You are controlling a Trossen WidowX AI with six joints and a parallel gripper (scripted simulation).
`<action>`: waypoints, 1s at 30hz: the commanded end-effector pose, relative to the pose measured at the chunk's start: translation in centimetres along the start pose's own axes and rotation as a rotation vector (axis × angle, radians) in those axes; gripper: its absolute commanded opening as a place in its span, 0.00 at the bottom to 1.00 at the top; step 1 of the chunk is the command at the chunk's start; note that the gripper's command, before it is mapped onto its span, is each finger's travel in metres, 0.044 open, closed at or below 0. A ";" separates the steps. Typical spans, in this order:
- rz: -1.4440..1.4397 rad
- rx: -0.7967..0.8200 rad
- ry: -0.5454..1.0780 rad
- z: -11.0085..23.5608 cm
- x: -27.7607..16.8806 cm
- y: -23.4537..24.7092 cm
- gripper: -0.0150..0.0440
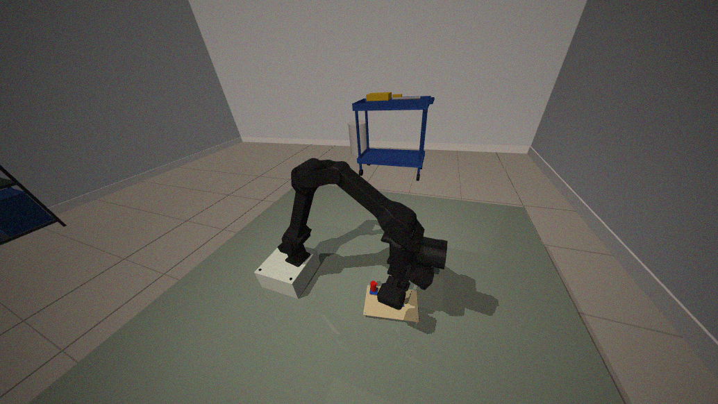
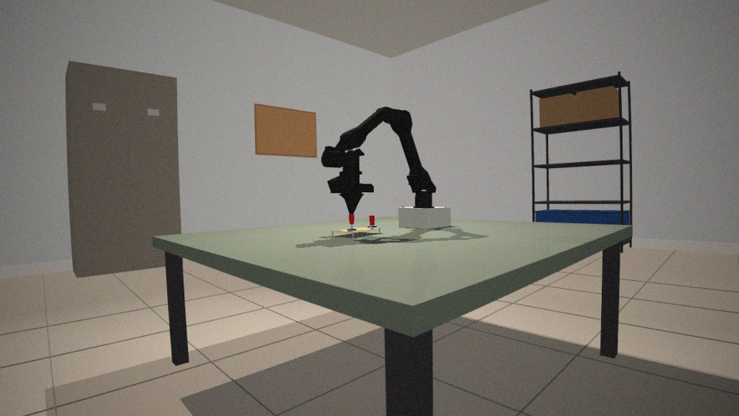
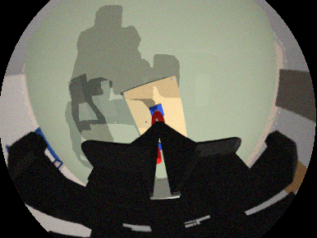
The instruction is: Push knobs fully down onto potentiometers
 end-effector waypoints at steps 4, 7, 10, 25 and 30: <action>0.005 0.003 0.007 -1.6 0.2 0.1 0.25; 0.005 0.003 0.007 -1.6 0.2 0.1 0.25; 0.005 0.003 0.007 -1.6 0.2 0.1 0.25; 0.005 0.003 0.007 -1.9 0.2 0.1 0.25; 0.005 0.003 0.007 -2.0 0.2 0.1 0.25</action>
Point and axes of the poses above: the point midway between the two fingers, 35 mm back from their tips, its own z axis back along the fingers, its own y axis across the jaws, x = y × z, the point moved 3 cm from there along z, back along the fingers, and after that the axes turned 5 degrees about -z, right-handed, at the moved point
